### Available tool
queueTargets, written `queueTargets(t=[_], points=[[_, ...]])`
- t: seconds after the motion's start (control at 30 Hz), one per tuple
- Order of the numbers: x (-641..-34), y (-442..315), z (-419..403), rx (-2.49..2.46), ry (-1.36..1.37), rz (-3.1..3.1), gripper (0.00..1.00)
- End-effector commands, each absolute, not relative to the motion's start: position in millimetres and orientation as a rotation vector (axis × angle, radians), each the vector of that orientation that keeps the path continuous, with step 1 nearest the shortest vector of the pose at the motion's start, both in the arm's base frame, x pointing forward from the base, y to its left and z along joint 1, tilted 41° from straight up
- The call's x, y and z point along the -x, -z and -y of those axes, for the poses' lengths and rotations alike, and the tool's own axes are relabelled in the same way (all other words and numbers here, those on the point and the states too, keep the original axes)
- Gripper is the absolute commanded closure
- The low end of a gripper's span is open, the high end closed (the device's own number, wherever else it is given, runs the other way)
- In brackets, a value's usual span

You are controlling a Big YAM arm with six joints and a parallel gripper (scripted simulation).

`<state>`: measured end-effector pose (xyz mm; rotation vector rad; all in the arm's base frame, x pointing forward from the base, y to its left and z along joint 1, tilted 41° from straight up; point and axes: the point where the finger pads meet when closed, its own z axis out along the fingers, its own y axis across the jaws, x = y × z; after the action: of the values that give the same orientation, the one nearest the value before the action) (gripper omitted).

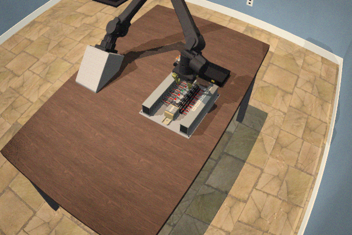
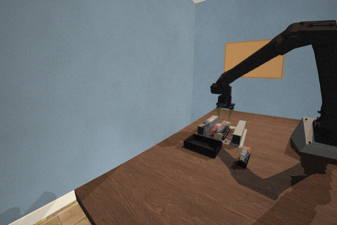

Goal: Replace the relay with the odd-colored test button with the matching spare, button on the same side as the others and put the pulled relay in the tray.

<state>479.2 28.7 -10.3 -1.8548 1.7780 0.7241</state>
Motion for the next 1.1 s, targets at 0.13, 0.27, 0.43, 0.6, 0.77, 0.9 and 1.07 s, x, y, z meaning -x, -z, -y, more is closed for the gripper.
queueTargets(t=[0.13,0.27,0.43,0.6,0.77,0.9,1.07], points=[[-481.8,27.8,-44.5,1.848,-0.721,-1.78,0.41],[-486.2,26.1,-45.8,1.846,-0.7,-1.775,0.41],[-491.8,20.9,-39.7,1.835,-0.675,-1.776,0.41],[-496.3,15.6,-33.0,1.828,-0.653,-1.774,0.41],[-497.2,16.7,-31.1,1.826,-0.651,-1.775,0.41],[-496.8,19.1,-32.5,1.829,-0.657,-1.775,0.41],[-496.5,20.2,-33.5,1.832,-0.66,-1.774,0.41]])
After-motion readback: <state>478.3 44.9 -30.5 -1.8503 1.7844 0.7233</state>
